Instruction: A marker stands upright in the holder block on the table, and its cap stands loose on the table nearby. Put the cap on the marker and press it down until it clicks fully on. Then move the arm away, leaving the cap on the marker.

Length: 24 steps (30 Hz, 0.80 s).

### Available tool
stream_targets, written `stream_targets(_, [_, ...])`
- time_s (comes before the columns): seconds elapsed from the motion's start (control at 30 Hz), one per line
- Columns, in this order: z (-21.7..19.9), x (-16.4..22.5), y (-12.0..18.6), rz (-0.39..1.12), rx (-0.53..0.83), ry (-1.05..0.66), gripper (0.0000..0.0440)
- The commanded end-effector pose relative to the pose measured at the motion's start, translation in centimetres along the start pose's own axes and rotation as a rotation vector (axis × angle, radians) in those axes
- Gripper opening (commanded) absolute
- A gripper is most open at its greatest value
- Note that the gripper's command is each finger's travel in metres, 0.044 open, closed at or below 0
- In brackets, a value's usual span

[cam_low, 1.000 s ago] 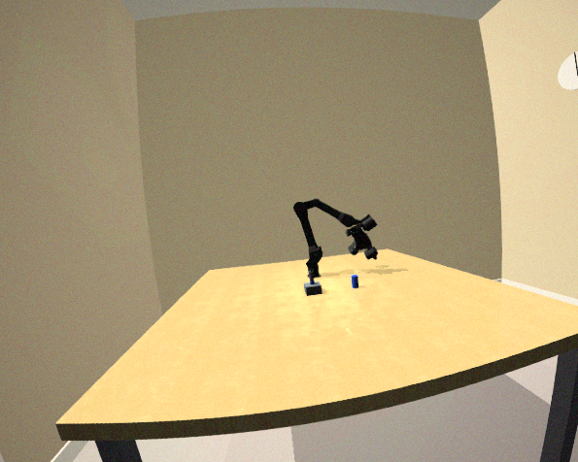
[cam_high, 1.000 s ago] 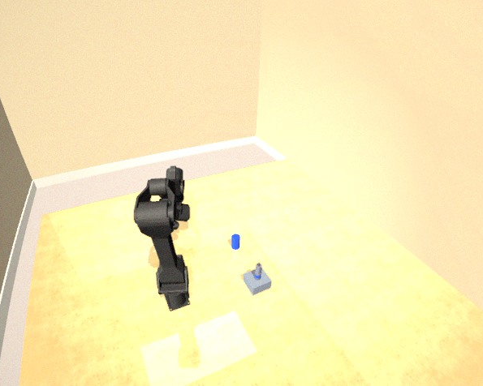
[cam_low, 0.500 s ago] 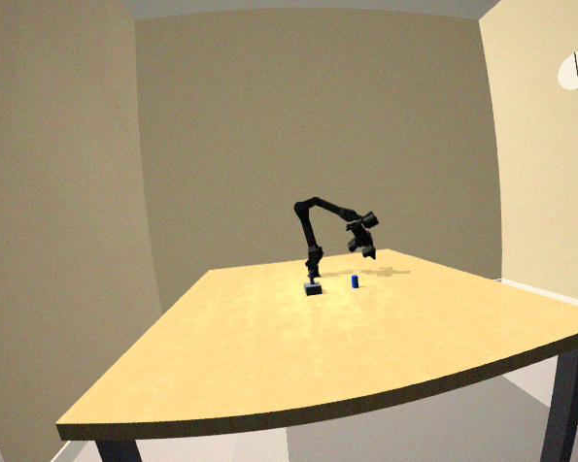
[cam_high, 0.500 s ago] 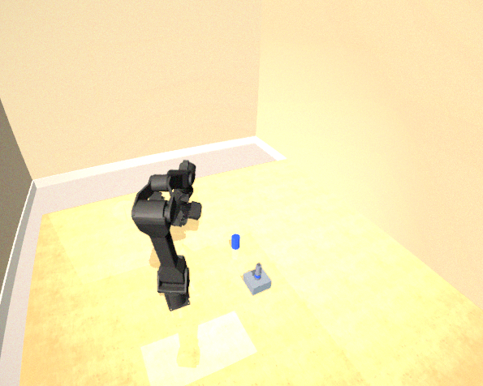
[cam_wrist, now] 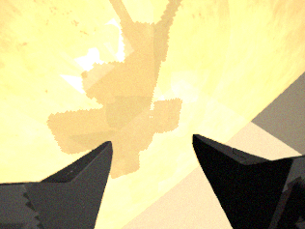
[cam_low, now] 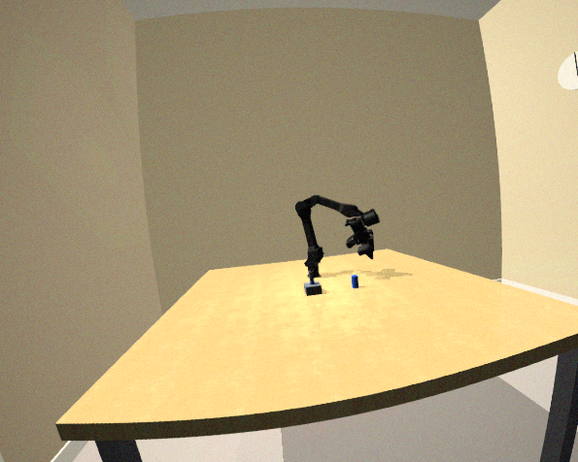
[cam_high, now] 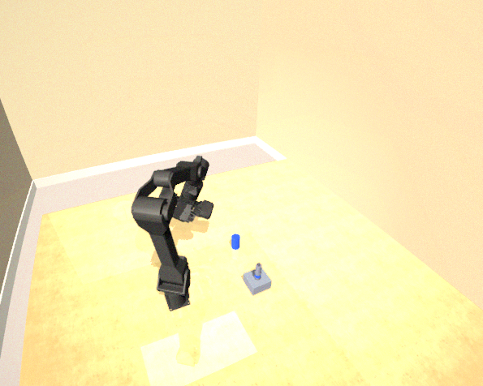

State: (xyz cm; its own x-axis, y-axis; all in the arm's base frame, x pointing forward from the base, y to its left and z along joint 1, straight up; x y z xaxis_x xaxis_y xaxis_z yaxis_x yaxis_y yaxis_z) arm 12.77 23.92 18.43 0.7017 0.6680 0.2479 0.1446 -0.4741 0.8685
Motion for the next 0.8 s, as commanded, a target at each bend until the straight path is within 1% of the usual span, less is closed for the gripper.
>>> stream_targets(0.0, [0.7,0.3,0.5,-0.010,-0.026,-0.028,0.0316])
stream_targets(0.77, [5.4,2.1,4.0,-0.049,-0.162,-0.248,0.0315])
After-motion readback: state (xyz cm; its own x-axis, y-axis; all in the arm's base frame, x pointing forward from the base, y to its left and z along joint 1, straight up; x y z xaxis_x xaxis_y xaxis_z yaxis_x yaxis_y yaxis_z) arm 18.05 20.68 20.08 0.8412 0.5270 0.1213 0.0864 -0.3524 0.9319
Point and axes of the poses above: the point midway between the two fingers, 35 mm back from their tips, its own y axis back along the fingers, its own z axis across the jaws, x = y × z, the point moved 6 cm from there along y, back along the fingers, and after that the axes turned 11 degrees about -y, right-handed, at the moved point
